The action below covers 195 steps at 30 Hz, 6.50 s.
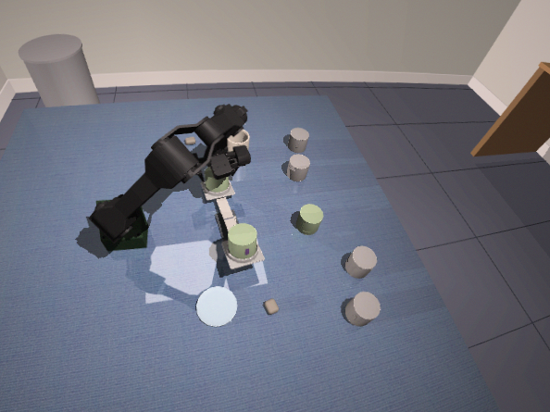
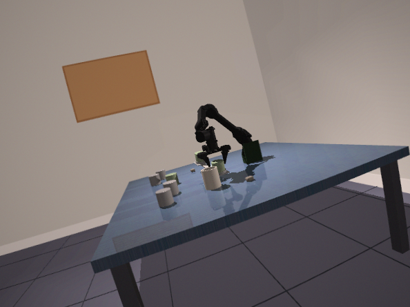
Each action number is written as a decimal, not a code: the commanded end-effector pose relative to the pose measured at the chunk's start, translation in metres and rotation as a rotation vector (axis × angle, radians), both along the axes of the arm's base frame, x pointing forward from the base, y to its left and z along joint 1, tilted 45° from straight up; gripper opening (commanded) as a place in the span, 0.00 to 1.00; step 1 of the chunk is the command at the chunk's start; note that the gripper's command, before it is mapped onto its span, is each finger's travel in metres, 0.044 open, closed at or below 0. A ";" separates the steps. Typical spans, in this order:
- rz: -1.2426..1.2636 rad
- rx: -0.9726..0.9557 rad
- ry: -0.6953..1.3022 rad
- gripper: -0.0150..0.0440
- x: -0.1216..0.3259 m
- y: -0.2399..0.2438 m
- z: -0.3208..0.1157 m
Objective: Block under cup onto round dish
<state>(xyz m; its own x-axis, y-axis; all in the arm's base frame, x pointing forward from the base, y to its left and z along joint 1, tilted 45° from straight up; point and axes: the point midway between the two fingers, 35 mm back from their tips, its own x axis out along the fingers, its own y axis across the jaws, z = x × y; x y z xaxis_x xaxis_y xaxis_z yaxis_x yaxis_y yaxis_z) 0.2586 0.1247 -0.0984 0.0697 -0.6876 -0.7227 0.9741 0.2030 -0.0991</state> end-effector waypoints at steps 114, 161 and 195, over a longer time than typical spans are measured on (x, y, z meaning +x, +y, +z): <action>0.005 -0.005 0.009 0.25 -0.006 0.068 0.069; 0.009 -0.016 0.016 0.25 -0.009 0.073 0.078; 0.006 -0.003 0.011 0.25 -0.045 0.087 -0.027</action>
